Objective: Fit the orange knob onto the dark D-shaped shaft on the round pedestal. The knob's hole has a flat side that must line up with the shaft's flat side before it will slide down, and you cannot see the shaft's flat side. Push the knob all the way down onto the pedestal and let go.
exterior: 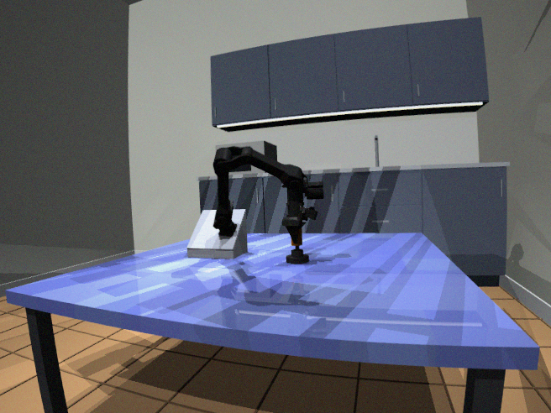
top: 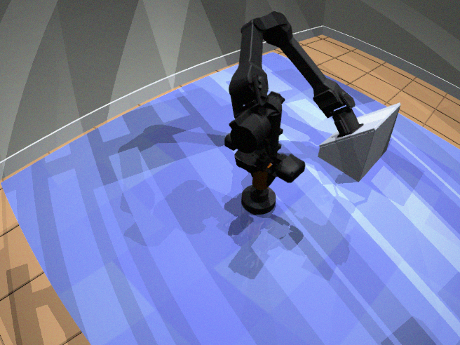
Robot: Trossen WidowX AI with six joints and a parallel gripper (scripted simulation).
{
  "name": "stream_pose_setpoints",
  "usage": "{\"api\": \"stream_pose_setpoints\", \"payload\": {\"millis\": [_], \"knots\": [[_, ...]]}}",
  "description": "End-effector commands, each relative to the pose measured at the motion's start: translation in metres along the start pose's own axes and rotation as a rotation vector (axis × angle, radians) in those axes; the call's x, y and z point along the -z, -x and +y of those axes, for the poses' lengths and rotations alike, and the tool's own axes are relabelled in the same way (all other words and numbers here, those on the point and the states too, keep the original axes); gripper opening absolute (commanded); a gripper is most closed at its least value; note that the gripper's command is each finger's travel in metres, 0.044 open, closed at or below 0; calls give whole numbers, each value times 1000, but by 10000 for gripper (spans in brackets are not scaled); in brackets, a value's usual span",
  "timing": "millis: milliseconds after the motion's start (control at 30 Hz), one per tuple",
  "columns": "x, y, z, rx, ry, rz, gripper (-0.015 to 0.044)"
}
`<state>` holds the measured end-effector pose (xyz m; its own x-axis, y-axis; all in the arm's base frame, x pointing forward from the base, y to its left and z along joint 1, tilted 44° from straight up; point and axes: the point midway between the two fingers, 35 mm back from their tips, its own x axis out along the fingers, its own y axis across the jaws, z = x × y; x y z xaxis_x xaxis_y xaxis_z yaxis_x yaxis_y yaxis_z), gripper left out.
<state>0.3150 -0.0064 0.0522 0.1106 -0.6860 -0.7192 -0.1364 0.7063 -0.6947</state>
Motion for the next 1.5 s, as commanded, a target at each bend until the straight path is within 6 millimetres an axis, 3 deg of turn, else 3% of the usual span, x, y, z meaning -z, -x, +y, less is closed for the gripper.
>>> {"api": "stream_pose_setpoints", "payload": {"millis": [0, 1133, 1367, 1467], "knots": [[-3, 3, 0, 3, -4, -5, 0], [-1, 3, -2, 3, -4, -5, 0], [-2, 2, -1, 4, 195, -5, 0], [-2, 1, -1, 4, 206, -5, 0]]}}
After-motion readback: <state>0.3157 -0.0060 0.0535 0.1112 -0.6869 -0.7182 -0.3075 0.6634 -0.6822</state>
